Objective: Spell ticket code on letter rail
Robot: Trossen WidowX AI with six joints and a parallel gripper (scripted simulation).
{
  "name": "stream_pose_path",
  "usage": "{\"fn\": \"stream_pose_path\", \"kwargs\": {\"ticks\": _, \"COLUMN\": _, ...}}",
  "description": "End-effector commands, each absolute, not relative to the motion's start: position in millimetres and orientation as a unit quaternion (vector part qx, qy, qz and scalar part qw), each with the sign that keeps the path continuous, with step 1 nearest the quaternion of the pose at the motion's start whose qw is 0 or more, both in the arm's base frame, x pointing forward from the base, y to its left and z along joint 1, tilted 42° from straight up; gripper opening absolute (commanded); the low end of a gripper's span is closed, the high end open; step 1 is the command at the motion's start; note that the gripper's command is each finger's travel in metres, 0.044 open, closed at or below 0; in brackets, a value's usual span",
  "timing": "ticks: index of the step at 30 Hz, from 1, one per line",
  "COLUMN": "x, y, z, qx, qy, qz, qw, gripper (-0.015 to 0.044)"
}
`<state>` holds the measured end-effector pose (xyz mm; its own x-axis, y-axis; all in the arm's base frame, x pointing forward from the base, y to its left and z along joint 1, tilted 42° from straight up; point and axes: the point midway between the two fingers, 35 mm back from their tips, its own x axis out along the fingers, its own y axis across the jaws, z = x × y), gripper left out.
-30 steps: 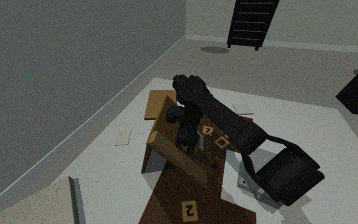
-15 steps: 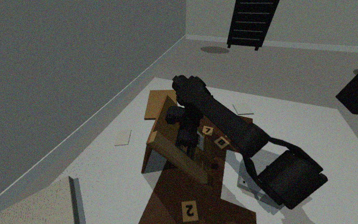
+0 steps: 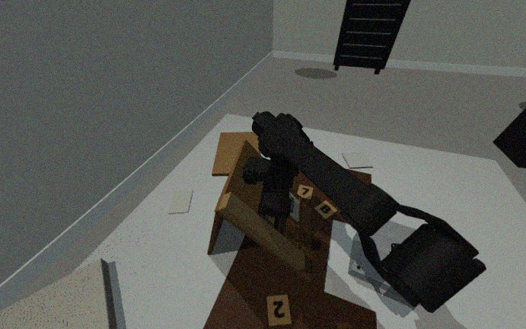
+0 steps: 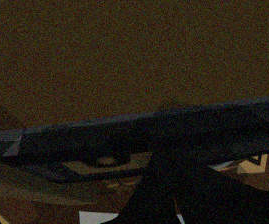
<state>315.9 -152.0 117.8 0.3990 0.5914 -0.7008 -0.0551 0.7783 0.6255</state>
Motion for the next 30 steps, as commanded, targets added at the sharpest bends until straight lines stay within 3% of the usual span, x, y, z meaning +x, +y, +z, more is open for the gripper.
{"fn": "stream_pose_path", "kwargs": {"ticks": 1, "x": 315.7, "y": -149.8, "z": 120.4, "qx": 0.267, "qy": 0.507, "qz": 0.203, "qw": 0.794, "gripper": 0.0}}
{"fn": "stream_pose_path", "kwargs": {"ticks": 30, "x": 303.2, "y": -152.9, "z": 125.1, "qx": 0.268, "qy": 0.508, "qz": 0.203, "qw": 0.793, "gripper": 0.0}}
